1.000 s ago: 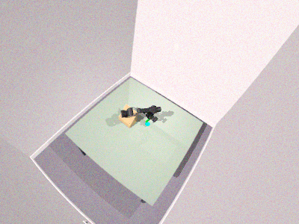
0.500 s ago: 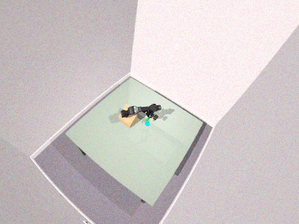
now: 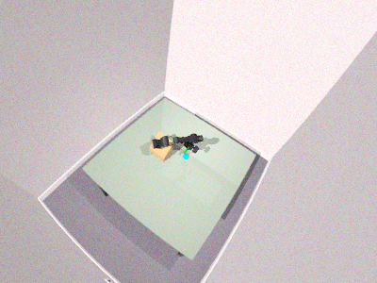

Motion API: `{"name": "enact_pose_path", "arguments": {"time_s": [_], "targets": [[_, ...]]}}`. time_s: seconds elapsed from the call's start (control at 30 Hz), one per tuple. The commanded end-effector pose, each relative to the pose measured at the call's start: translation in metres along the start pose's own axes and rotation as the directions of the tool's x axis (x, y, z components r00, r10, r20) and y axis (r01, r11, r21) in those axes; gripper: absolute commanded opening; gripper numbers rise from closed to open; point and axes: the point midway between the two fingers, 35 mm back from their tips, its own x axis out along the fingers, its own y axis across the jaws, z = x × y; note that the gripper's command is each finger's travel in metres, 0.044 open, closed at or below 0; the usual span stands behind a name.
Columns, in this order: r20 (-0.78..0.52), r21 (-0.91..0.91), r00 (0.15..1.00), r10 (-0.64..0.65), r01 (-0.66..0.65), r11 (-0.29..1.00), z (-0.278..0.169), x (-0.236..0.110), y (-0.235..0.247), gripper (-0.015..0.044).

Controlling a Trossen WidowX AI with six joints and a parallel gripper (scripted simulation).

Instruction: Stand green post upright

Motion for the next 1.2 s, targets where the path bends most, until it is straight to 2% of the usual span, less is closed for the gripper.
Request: {"name": "enact_pose_path", "arguments": {"time_s": [0.0,1.17], "targets": [[0.023,-0.006,0.999,0.023,-0.023,1.0,-0.001,0.003,0.002,0.0022],[0.255,-0.044,0.953,0.162,-0.156,0.987,-0.003,0.018,0.009,0.0022]]}}
